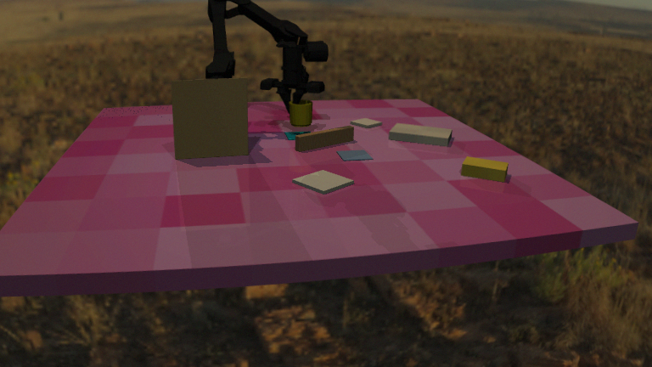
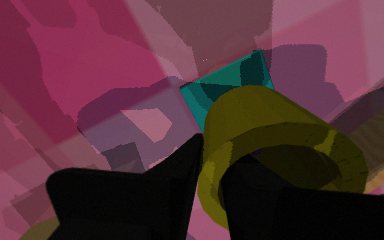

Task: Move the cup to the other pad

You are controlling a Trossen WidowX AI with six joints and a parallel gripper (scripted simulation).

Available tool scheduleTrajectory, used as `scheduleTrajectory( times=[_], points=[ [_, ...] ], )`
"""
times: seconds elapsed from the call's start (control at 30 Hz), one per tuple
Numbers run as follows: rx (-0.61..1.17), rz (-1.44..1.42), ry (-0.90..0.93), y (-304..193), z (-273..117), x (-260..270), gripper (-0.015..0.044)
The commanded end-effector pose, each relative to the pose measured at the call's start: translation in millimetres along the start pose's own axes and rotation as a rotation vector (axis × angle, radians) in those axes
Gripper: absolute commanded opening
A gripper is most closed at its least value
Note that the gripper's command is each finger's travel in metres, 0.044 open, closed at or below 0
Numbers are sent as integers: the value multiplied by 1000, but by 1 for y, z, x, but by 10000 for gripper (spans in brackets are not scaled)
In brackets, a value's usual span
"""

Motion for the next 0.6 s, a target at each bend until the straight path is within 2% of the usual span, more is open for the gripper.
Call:
scheduleTrajectory(
  times=[0.0, 0.57],
  points=[
    [-2, 7, 6, -1, 5, 1, 0],
    [-4, 7, 8, -1, 24, 3, 0]
  ],
)
Point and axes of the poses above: the point midway between the two fingers, 35 mm back from their tips, its own z axis out along the fingers, its own x axis across the jaws, y = z × x, the point moved 8 cm from there along -z, back along the fingers, and after that the axes turned 13 degrees about z, right-handed, at the moved point
